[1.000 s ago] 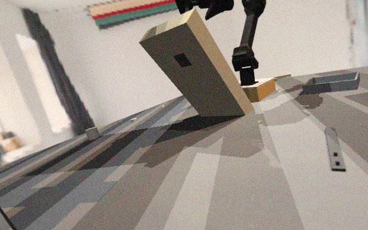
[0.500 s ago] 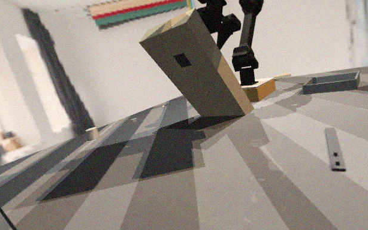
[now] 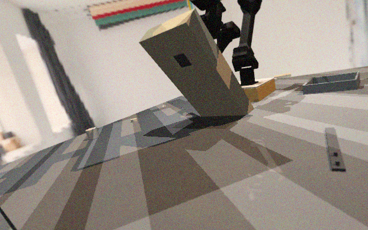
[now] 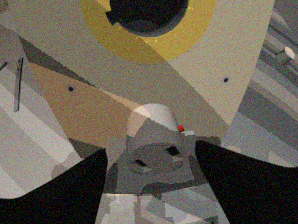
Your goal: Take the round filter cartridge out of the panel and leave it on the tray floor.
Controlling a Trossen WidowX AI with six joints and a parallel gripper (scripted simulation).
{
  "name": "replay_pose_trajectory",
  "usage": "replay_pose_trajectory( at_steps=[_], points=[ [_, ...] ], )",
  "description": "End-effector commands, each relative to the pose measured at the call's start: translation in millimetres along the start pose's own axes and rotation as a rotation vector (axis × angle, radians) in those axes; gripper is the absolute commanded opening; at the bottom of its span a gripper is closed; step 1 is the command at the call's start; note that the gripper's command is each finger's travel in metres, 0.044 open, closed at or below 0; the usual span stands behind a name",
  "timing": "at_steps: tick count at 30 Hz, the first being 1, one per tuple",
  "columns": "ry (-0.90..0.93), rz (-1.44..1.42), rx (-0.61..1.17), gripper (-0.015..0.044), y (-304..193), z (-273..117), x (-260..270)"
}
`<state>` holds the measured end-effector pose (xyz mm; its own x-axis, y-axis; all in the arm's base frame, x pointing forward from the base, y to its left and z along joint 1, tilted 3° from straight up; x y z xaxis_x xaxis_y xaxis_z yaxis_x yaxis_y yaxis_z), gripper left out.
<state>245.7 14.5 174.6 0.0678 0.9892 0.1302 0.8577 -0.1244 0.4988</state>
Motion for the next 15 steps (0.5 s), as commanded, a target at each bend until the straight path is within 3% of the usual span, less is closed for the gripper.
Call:
replay_pose_trajectory(
  at_steps=[1, 15],
  points=[
    [-0.006, 0.007, 0.010, 0.0305, -3.1, 8.3, -1.1],
    [0.000, 0.000, 0.003, 0.0298, -1.9, 19.0, -0.2]
  ],
)
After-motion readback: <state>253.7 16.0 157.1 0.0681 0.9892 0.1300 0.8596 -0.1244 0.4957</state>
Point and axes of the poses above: the point midway between the two fingers, 35 mm back from their tips, its own z axis out along the fingers, its own x axis across the jaws, y = z × x, the point moved 1 cm from there along -z, back along the fingers, and after that the axes turned 10 degrees about z, right-handed, at the moved point
